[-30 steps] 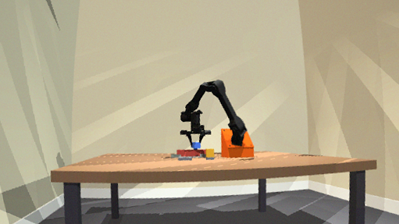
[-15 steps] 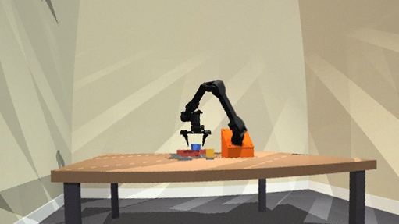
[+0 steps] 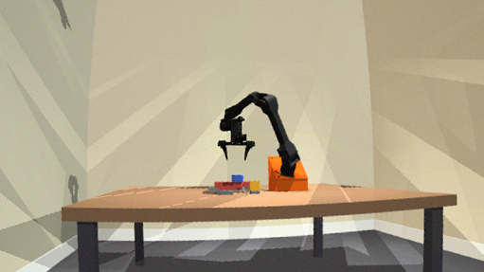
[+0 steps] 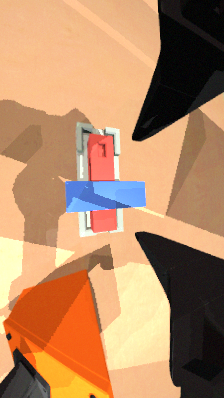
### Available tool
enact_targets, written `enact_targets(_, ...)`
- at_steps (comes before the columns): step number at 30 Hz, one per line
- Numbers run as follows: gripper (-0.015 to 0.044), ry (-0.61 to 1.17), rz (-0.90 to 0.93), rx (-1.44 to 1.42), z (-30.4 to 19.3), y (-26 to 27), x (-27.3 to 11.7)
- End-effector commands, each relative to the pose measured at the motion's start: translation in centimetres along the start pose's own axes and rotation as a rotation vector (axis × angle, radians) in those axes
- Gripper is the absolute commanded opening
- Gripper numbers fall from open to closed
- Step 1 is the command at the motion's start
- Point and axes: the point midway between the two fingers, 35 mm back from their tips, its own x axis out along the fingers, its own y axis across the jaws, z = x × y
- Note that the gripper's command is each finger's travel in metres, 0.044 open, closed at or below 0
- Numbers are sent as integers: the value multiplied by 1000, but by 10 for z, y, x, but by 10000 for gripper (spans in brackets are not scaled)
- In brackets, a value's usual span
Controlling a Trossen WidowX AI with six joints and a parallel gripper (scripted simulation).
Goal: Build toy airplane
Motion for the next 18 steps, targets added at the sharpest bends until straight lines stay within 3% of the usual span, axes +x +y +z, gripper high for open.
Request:
enact_targets(1, 440, -10, 17, 63, -1, 1, 3)
enact_targets(14, 440, 3, 20, 1333, -1, 0, 0)
enact_targets(18, 440, 4, 21, 1480, -1, -1, 0)
